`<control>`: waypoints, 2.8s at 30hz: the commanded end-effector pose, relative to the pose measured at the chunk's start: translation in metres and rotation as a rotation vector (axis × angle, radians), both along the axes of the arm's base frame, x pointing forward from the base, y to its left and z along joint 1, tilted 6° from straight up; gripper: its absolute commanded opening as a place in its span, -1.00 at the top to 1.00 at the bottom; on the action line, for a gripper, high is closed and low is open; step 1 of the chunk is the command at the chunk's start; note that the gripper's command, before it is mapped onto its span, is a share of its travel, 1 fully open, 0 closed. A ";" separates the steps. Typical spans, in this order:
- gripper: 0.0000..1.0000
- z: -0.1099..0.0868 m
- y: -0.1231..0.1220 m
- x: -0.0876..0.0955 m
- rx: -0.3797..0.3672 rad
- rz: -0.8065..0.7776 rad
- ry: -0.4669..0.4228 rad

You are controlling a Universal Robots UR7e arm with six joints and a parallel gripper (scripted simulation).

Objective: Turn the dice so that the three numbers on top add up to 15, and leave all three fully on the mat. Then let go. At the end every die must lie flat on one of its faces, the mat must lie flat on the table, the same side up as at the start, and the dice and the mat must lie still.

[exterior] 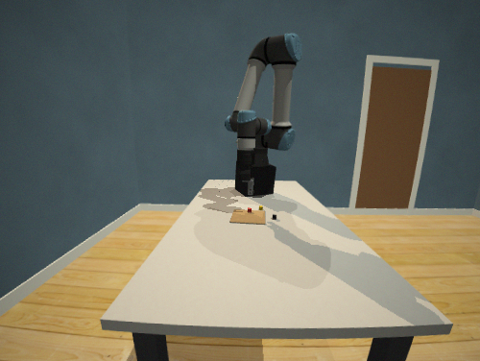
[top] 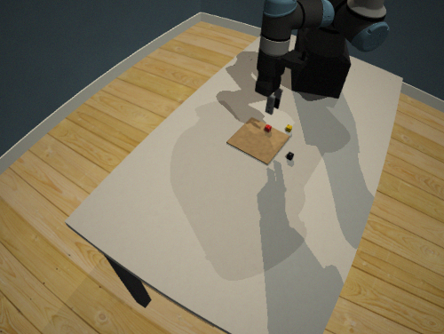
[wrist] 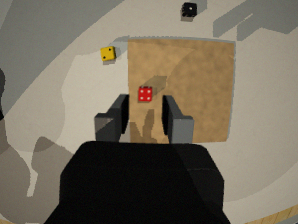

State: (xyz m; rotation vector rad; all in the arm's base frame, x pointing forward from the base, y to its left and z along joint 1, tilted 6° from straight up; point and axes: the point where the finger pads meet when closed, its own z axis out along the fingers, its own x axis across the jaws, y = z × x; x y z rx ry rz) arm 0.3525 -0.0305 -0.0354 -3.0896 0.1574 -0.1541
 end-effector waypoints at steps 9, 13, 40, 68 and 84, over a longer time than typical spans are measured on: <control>-1.00 0.008 -0.001 0.000 0.003 -0.001 0.003; -1.00 0.008 -0.001 0.000 0.003 -0.001 0.003; -1.00 0.007 0.002 -0.002 -0.004 0.066 0.000; -1.00 -0.002 0.028 -0.020 -0.069 0.716 -0.025; -1.00 -0.007 0.038 -0.030 -0.105 1.069 -0.040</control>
